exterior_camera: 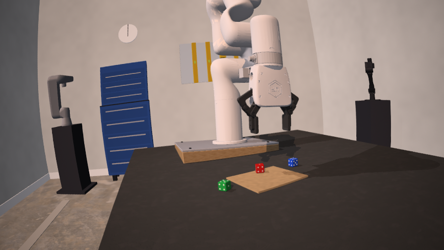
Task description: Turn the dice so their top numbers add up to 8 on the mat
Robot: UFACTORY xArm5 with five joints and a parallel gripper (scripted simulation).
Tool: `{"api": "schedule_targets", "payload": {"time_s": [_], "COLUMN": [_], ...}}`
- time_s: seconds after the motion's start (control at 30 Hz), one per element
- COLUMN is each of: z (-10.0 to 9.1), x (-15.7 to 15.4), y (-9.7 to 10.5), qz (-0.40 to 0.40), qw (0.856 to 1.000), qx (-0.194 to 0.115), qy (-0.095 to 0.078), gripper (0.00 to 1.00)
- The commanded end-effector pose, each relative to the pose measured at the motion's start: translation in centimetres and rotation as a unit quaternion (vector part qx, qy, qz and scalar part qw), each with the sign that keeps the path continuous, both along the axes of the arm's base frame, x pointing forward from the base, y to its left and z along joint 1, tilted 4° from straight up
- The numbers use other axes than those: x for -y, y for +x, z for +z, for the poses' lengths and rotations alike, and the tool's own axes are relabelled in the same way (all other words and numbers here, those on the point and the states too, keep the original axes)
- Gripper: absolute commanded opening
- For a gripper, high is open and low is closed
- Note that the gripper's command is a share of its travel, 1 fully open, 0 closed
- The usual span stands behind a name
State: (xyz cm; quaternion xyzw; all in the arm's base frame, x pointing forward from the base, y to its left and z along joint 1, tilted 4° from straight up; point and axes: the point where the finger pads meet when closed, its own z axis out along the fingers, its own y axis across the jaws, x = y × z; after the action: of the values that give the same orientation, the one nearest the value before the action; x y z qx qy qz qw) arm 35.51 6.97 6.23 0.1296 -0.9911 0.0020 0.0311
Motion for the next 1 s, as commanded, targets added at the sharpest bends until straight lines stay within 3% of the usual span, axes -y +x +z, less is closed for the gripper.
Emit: {"api": "schedule_targets", "payload": {"time_s": [0.0,0.2,0.27,0.53,0.7,0.77,0.8,0.93,0.97], "z": [0.1,0.0,0.0,-0.1,-0.1,-0.1,-0.1,-0.1,-0.2], "x": [-0.3,-0.5,-0.8,-1.2,-1.6,-1.6,-1.7,-1.9,-2.0], "y": [0.0,0.0,-0.1,-0.2,-0.4,-0.4,-0.4,-0.5,-0.5], "qz": [0.087,0.139,0.204,0.310,0.393,0.393,0.433,0.472,0.499], "qw": [0.996,0.990,0.979,0.951,0.919,0.919,0.901,0.881,0.866], "qx": [0.001,0.001,0.000,-0.001,-0.002,-0.002,-0.003,-0.003,-0.003], "qy": [0.005,0.008,0.012,0.018,0.022,0.022,0.024,0.027,0.028], "gripper": [1.00,1.00,1.00,1.00,1.00,1.00,1.00,1.00,1.00]}}
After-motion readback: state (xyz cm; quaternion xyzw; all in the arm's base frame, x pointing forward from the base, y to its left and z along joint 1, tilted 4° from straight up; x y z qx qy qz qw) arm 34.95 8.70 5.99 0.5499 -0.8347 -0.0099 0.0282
